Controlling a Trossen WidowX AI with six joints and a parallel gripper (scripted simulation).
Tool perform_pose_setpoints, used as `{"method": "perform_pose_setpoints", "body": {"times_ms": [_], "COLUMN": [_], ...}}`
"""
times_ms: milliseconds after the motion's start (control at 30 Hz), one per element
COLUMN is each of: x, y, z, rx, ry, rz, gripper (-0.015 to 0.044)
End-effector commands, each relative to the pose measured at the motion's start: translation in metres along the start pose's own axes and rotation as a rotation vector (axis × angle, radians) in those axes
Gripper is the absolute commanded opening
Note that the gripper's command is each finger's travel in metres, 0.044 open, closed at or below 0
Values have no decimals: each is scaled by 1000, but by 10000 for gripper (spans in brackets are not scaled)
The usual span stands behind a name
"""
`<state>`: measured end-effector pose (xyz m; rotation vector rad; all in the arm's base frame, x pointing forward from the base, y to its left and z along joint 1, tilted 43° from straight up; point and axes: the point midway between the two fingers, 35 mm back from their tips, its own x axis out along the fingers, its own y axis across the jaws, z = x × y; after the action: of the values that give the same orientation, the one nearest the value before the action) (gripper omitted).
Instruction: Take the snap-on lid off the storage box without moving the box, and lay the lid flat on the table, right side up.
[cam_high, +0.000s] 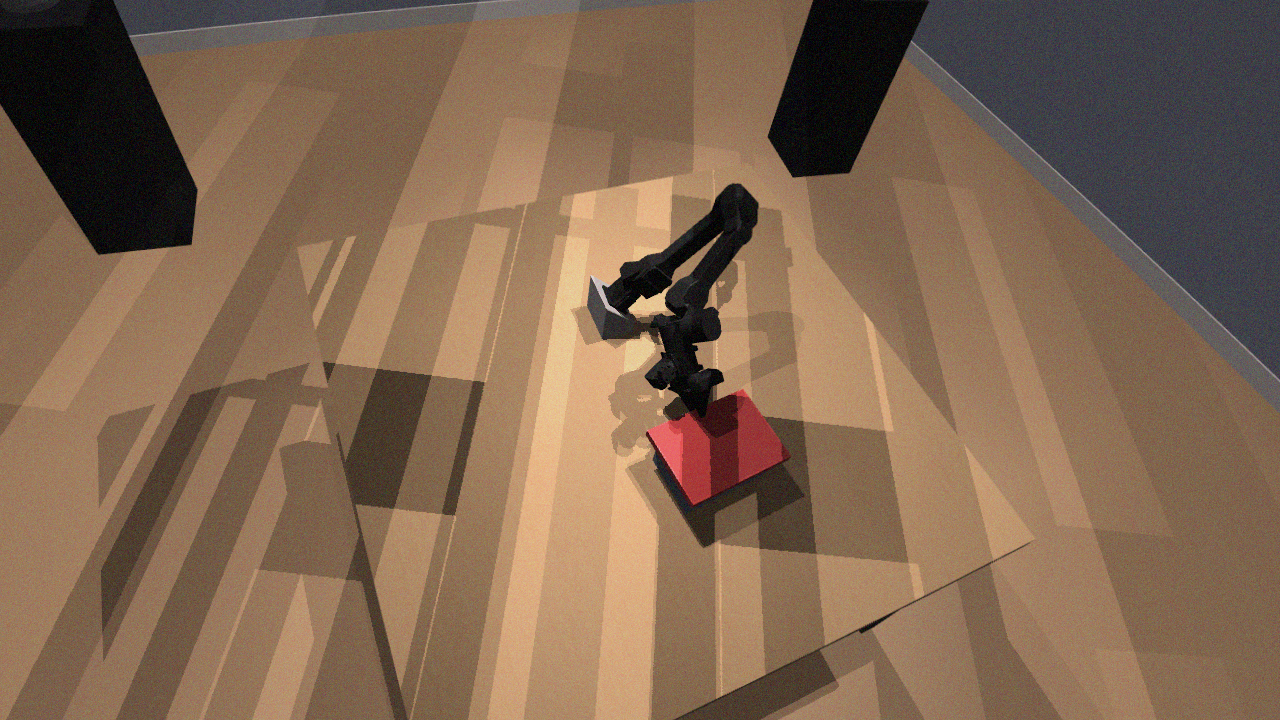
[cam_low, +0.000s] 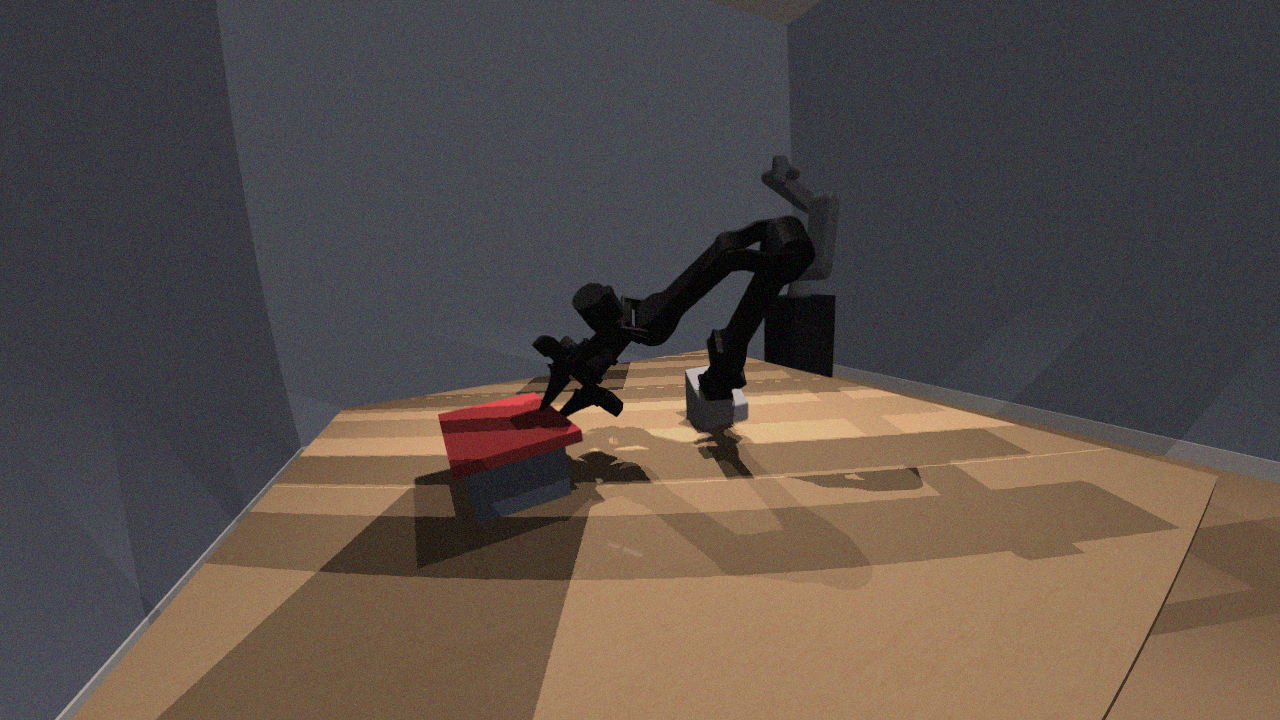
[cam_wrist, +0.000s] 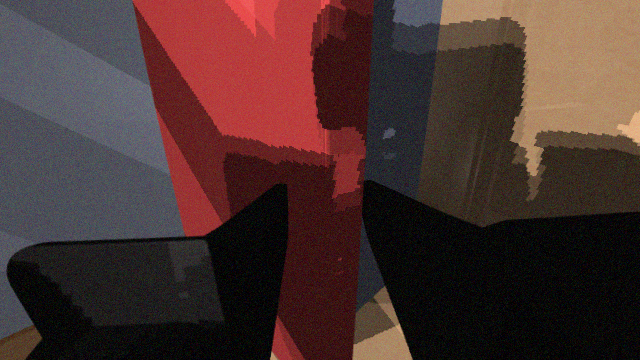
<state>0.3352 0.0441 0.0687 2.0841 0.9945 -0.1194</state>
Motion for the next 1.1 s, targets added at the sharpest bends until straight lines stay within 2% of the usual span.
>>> {"method": "perform_pose_setpoints", "body": {"times_ms": [0, 1067], "x": [-3, -8], "y": [3, 8], "z": [0, 0], "rx": [-4, -5], "ry": [1, 1], "rz": [8, 8], "gripper": [0, 0]}}
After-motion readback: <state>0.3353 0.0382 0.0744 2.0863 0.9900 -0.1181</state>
